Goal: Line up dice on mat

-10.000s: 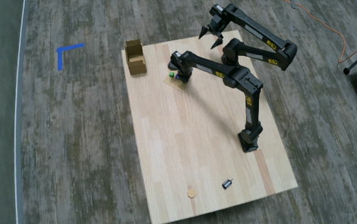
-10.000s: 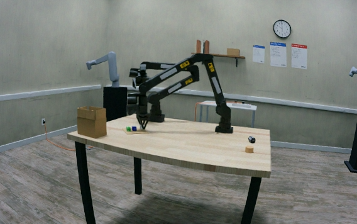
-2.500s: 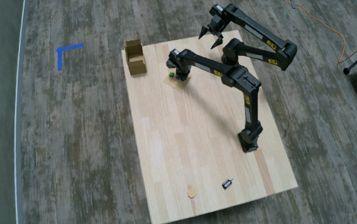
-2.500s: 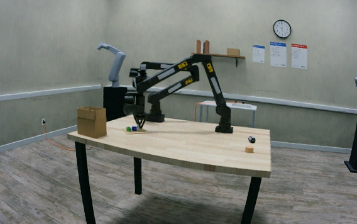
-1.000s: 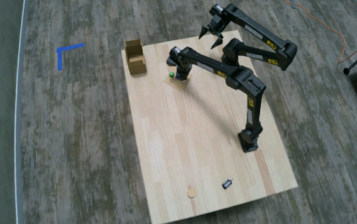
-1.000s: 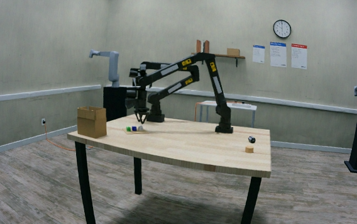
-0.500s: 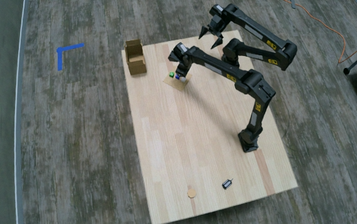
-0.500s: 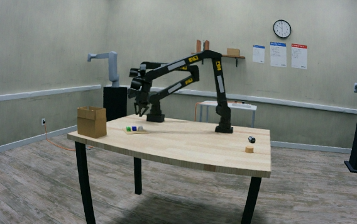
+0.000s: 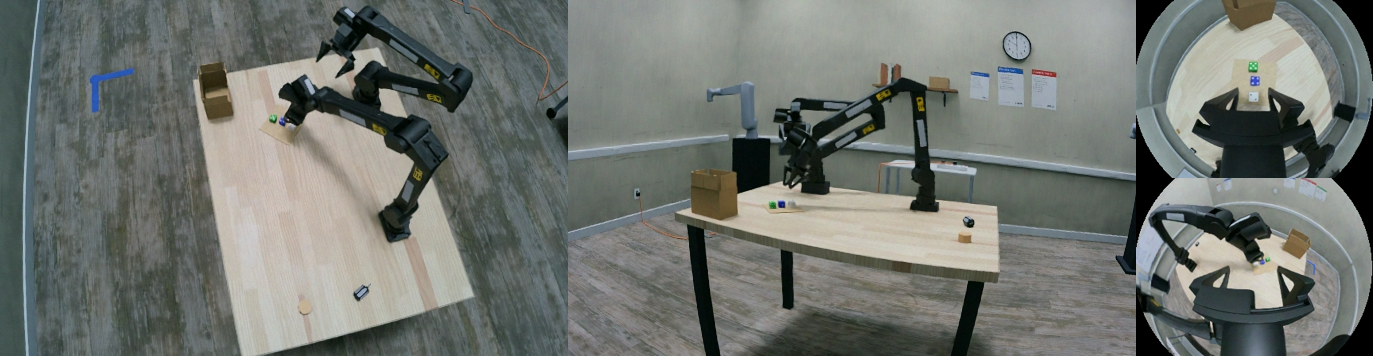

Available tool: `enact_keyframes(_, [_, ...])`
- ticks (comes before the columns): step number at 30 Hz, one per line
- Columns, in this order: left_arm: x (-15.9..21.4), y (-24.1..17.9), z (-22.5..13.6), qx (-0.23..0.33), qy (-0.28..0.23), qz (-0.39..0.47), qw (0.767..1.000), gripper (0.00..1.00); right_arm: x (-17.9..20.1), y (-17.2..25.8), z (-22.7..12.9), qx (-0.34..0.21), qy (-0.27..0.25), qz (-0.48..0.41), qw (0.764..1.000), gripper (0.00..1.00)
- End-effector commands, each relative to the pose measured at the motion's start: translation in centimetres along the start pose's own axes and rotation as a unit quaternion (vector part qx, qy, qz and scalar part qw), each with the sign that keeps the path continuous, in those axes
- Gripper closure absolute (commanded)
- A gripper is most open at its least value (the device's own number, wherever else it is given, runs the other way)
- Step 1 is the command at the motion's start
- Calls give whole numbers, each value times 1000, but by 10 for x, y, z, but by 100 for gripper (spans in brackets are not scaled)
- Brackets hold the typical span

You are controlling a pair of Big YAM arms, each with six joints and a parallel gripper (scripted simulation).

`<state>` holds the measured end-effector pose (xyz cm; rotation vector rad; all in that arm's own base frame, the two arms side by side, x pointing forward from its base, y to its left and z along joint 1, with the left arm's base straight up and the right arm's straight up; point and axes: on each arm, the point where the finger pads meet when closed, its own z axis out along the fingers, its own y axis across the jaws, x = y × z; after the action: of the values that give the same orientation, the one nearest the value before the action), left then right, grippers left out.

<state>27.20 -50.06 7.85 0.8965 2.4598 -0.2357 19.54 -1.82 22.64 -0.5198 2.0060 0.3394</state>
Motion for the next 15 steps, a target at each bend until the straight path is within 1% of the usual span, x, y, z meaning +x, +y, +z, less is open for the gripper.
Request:
enact_keyframes(1, [-29,2,-16,8,-56,-7,998,40,-11,-5,-4,3,-5,-16,1000,0])
enact_keyframes(3, [-43,-2,-22,12,-67,-10,998,40,-11,-5,-4,3,-5,-16,1000,0])
enact_keyframes(15, [-41,-2,-19,12,-64,-9,998,40,-11,-5,-4,3,-5,-16,1000,0])
